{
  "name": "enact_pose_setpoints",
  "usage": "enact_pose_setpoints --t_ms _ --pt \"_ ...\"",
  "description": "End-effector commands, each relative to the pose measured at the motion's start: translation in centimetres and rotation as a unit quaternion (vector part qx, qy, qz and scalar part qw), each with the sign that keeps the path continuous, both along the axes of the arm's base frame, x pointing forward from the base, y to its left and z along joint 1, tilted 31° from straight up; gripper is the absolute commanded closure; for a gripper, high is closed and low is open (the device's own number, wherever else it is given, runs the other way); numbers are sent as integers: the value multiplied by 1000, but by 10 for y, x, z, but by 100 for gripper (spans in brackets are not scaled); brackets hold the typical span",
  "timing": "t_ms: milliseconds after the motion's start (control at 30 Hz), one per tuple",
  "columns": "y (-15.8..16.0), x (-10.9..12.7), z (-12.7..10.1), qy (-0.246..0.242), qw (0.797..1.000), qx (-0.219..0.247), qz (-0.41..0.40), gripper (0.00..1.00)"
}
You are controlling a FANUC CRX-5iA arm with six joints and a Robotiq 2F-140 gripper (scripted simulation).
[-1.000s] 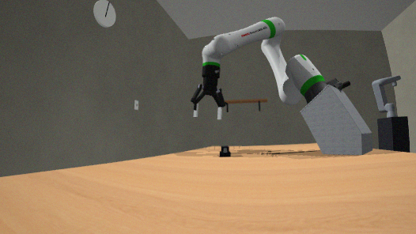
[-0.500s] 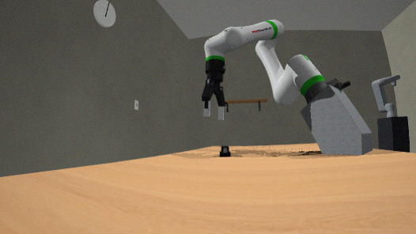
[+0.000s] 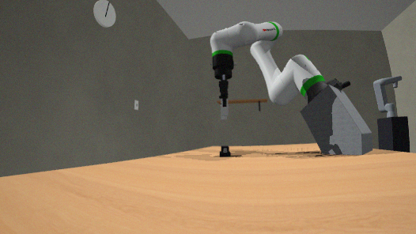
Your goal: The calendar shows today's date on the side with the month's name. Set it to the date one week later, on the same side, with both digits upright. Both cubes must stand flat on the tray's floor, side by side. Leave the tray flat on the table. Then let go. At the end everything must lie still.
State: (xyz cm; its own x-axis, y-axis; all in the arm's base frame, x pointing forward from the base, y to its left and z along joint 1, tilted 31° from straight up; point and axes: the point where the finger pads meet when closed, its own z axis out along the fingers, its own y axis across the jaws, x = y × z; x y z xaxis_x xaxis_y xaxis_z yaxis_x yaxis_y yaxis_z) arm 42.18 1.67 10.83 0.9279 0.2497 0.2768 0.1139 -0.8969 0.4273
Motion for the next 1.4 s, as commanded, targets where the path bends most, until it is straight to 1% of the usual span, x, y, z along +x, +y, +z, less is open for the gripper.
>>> enact_pose_setpoints --t_ms 0,400,500,600,700,767,833,867,933,1033,1200,1267,1300,1333,1367 --pt "2 -2 -1 2 1000 -2 5 0" --pt "2 -2 -1 1 1000 -1 3 0" --pt "2 -1 -2 -10 1000 10 -24 0" --pt "0 0 -5 -38 995 37 -90 0" --pt "0 0 -5 -39 994 38 -93 0" --pt "-1 1 -7 -62 985 61 -147 0" --pt "-1 2 -7 -68 982 66 -161 0" --pt "-1 2 -8 -78 977 75 -183 0" --pt "-2 2 -9 -85 973 82 -200 0" --pt "-2 3 -11 -102 960 99 -241 0" --pt "-4 5 -14 -131 933 128 -309 0" --pt "-4 5 -14 -131 933 128 -309 0" --pt "-4 5 -14 -138 926 134 -325 0" --pt "-5 6 -16 -151 910 147 -356 0" --pt "-5 6 -16 -155 905 151 -365 0"
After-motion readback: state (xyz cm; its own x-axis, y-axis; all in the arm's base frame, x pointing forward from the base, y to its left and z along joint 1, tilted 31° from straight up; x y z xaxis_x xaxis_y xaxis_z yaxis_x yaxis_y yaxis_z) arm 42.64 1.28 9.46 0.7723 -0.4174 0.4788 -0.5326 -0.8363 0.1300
